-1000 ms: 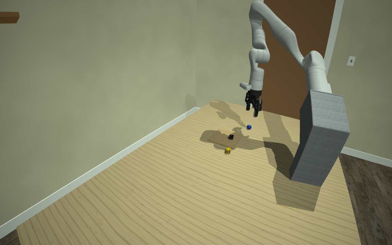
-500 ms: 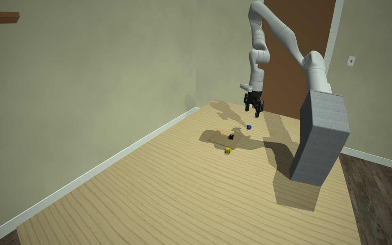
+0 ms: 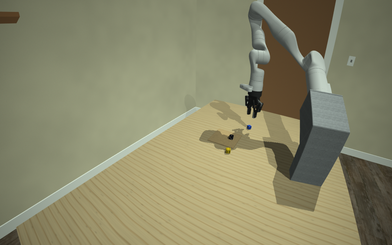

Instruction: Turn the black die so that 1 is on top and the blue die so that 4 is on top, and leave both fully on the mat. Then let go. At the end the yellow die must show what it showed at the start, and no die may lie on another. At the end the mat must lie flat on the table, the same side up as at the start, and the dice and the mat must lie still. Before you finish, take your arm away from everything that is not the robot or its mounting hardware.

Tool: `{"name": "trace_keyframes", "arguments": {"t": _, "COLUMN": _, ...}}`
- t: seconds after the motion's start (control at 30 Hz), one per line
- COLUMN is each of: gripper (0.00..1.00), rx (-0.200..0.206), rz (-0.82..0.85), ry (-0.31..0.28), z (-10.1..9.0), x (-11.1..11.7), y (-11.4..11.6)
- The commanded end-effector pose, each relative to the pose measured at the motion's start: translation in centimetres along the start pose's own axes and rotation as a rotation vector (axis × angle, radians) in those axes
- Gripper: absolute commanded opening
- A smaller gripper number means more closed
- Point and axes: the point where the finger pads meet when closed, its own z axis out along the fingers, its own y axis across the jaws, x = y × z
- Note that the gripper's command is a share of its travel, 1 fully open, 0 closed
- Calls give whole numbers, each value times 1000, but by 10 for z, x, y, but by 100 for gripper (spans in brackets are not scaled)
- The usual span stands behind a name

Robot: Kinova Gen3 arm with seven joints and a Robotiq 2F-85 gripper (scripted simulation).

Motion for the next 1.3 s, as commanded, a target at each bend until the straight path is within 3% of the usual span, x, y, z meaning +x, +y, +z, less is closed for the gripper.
{"name": "trace_keyframes", "arguments": {"t": 0.0, "gripper": 35, "rx": -1, "rz": 0, "ry": 1, "z": 0, "x": 0, "y": 0}}
{"name": "trace_keyframes", "arguments": {"t": 1.27, "gripper": 35, "rx": 0, "rz": 0, "ry": 1, "z": 3, "x": 0, "y": 0}}
